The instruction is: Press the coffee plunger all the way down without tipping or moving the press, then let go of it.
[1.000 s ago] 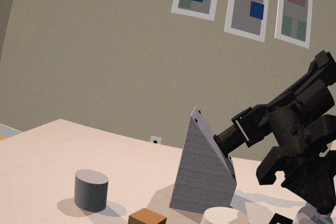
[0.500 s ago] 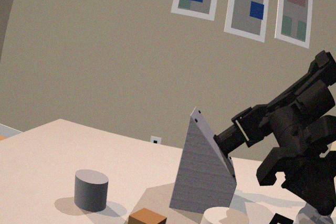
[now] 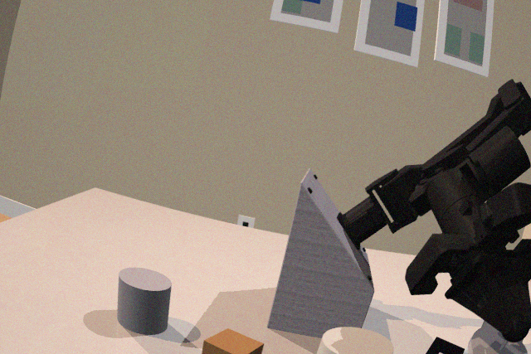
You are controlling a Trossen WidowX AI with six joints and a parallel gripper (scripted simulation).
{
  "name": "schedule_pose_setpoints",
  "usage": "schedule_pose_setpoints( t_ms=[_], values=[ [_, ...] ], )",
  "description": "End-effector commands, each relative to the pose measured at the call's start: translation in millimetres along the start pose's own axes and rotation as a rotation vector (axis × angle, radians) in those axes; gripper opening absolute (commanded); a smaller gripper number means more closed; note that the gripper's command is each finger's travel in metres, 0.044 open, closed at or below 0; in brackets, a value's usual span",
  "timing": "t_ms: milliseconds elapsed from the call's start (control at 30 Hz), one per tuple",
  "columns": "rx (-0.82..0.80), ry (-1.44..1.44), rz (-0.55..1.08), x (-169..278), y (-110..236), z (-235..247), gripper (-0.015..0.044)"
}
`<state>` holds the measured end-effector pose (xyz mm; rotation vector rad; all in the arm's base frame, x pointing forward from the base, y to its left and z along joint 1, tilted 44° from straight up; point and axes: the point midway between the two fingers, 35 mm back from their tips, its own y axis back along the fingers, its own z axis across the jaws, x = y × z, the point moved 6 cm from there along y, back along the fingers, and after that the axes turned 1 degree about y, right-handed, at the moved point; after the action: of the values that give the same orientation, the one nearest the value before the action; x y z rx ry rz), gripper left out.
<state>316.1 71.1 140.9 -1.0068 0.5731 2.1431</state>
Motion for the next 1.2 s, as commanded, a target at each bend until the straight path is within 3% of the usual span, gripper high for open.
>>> schedule_pose_setpoints(
  t_ms=[0,600,1000,1167],
  values=[
    [0.0,-0.008,0.013,3.2,-2.3,0.2,0.0114],
    [-0.001,-0.001,0.001,-0.2,-0.9,-0.2,0.0114],
    [-0.001,-0.001,0.001,-0.2,-0.9,-0.2,0.0429],
    [0.001,-0.001,0.003,-3.5,3.0,-0.3,0.044]
  ],
)
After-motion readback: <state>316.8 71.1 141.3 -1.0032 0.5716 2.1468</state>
